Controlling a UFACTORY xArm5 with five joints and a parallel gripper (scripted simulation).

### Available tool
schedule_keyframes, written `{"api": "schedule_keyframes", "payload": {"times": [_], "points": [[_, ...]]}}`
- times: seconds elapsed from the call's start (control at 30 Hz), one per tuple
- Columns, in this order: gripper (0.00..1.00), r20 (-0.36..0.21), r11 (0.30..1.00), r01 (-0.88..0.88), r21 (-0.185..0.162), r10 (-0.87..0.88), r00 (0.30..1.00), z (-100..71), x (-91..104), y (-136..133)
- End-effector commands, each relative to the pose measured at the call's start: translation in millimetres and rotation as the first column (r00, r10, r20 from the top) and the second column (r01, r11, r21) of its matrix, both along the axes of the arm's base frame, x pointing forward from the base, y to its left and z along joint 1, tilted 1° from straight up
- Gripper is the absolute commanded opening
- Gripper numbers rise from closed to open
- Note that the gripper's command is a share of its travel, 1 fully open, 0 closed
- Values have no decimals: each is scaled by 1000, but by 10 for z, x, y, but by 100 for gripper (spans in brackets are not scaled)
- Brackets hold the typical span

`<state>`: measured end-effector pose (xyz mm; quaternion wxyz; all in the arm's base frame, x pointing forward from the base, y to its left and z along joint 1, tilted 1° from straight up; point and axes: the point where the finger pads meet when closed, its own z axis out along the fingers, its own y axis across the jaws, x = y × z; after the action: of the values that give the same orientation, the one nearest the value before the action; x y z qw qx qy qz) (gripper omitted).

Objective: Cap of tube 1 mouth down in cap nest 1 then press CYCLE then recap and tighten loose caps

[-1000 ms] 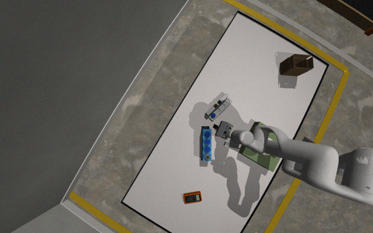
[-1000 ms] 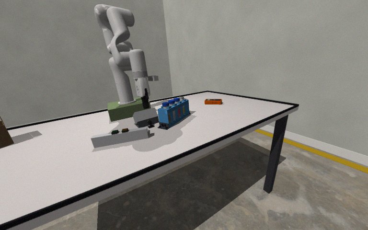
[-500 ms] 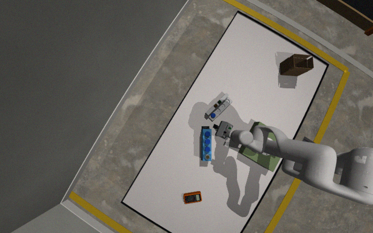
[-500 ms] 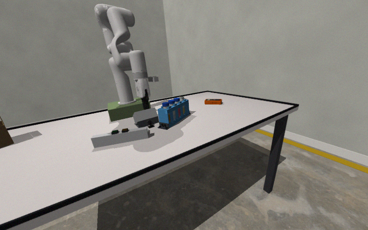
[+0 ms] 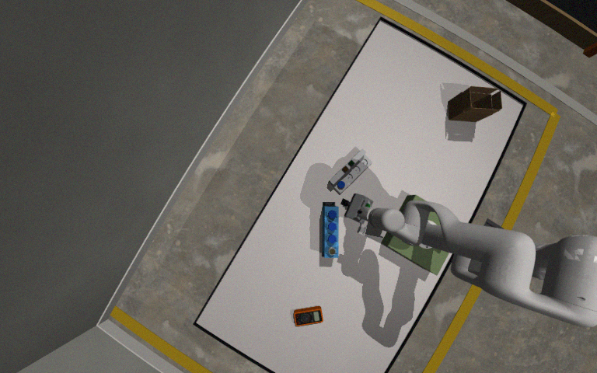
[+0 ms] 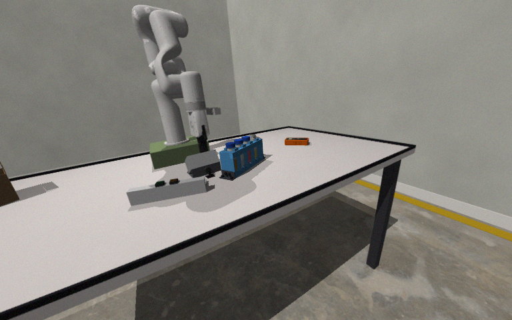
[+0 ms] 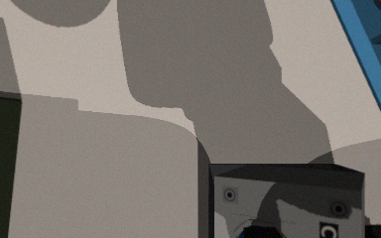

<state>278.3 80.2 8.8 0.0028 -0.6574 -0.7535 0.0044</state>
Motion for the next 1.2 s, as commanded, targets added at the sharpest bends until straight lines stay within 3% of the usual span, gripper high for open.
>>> {"api": "schedule_keyframes", "payload": {"times": [0.0, 0.27, 0.57, 0.97, 1.0, 1.07, 1.17], "points": [[0, 4, 1000, 0, -10, 0, 1000, -16, 5, 1], [0, 4, 1000, 0, -10, 0, 1000, -36, 5, 1], [0, 4, 1000, 0, -10, 0, 1000, 235, 8, 5], [0, 4, 1000, 0, -10, 0, 1000, 285, 8, 5], [100, 3, 996, -83, -9, 83, 997, 280, 81, -36], [100, 1, 969, -247, -8, 247, 969, 271, 226, -117], [100, 1, 950, -312, -7, 312, 950, 266, 303, -161]]}}
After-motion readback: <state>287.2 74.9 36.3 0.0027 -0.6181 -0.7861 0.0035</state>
